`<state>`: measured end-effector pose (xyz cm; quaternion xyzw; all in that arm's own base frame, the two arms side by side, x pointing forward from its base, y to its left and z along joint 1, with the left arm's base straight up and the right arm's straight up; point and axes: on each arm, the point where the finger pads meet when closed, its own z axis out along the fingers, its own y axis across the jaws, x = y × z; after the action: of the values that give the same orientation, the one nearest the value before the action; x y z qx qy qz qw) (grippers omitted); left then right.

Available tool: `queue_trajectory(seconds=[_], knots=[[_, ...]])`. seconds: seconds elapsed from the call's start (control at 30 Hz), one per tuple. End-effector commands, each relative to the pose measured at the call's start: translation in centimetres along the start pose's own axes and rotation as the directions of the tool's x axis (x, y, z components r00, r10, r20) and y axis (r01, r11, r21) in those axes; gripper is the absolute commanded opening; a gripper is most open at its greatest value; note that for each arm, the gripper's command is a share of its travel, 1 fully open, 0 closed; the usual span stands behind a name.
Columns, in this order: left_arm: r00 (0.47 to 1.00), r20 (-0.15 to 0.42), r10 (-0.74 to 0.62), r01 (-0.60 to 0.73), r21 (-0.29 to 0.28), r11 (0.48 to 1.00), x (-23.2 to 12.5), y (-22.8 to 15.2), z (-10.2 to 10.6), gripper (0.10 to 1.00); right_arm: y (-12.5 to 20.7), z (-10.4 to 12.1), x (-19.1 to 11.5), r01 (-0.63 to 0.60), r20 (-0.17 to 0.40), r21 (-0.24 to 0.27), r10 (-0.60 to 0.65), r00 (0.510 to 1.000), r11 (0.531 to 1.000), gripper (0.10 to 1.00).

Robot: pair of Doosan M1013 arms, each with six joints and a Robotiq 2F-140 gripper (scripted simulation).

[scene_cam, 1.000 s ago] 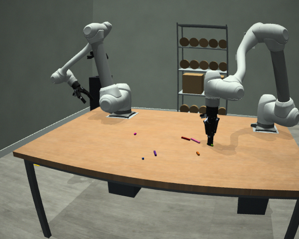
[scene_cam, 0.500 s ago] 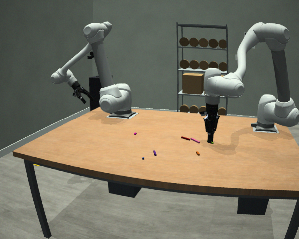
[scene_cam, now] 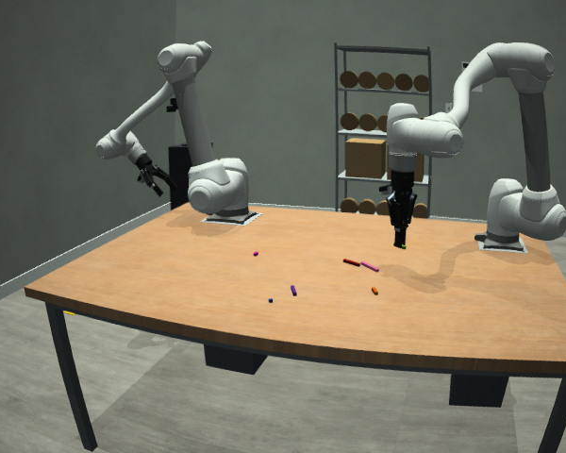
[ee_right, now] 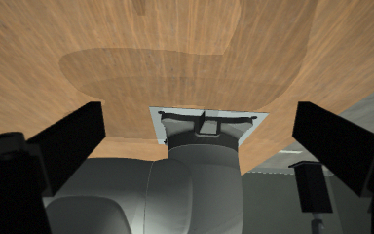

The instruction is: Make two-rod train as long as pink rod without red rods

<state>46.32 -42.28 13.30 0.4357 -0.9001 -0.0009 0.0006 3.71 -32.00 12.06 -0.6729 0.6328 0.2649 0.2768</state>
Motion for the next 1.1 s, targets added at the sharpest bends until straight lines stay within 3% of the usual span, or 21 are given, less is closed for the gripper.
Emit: queue_trajectory(seconds=[0.0, 0.27, 0.6, 0.87, 1.07], knots=[[1.000, 0.000, 0.000, 0.000, 0.002, 1.000, 0.0, -0.1, -0.4, 0.124, 0.0, 0.0, 0.0, 0.000, -0.001, 0.000, 0.000, 1.000, 1.000, 1.000], [1.000, 0.000, 0.003, -0.003, 0.002, 1.000, 0.0, -0.2, -0.4, 0.124, 0.0, 0.0, 0.0, 0.000, -0.001, 0.000, 0.000, 1.000, 1.000, 1.000], [0.971, 0.001, 0.240, -0.240, 0.002, 0.971, -4.4, -9.7, -0.8, 0.124, 0.0, 0.0, 0.0, 0.000, -0.001, 0.000, 0.000, 1.000, 1.000, 1.000], [0.896, 0.001, 0.443, -0.443, 0.002, 0.896, -9.5, -17.6, -0.4, 0.124, 0.0, 0.0, 0.0, 0.000, -0.001, 0.000, 0.000, 1.000, 1.000, 1.000], [0.890, 0.001, 0.456, -0.456, 0.002, 0.890, -9.8, -18.1, -0.4, 0.124, 0.0, 0.0, 0.0, 0.000, -0.001, 0.000, 0.000, 1.000, 1.000, 1.000]])
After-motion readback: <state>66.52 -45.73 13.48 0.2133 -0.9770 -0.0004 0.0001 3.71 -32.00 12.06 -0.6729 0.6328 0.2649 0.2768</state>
